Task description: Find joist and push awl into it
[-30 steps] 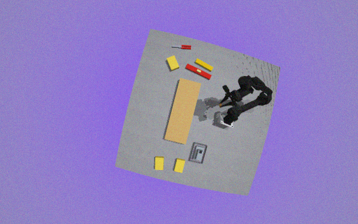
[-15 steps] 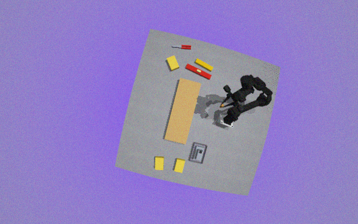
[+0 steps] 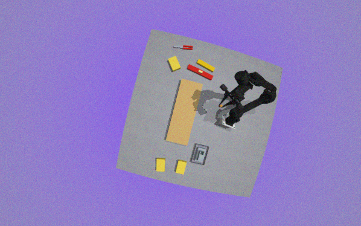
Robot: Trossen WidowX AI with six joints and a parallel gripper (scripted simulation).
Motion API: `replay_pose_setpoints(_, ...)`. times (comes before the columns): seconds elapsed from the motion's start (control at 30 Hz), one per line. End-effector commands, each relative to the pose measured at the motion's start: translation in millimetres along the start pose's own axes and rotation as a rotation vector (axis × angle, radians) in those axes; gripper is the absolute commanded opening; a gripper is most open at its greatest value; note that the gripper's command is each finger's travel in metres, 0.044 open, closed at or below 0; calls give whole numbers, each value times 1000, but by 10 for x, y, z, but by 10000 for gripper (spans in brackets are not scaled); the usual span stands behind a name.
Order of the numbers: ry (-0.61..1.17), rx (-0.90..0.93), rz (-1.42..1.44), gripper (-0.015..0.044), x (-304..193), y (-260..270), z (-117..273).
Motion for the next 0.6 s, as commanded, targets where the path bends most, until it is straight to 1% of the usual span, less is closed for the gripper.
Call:
replay_pose_setpoints(0.0, 5, 26, 14, 0, 78, -109, -51)
replay_pose_setpoints(0.57, 51, 159, 60, 0, 243, -623, -362)
Point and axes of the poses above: the point midway between the two fingers, 35 mm back from their tips, its own z axis back along the fingers, its own y axis across the jaws, x = y × z, the point moved 9 cm from there along z, back along the fingers, and after that the axes turned 2 degrees about z, right-handed, at the moved point
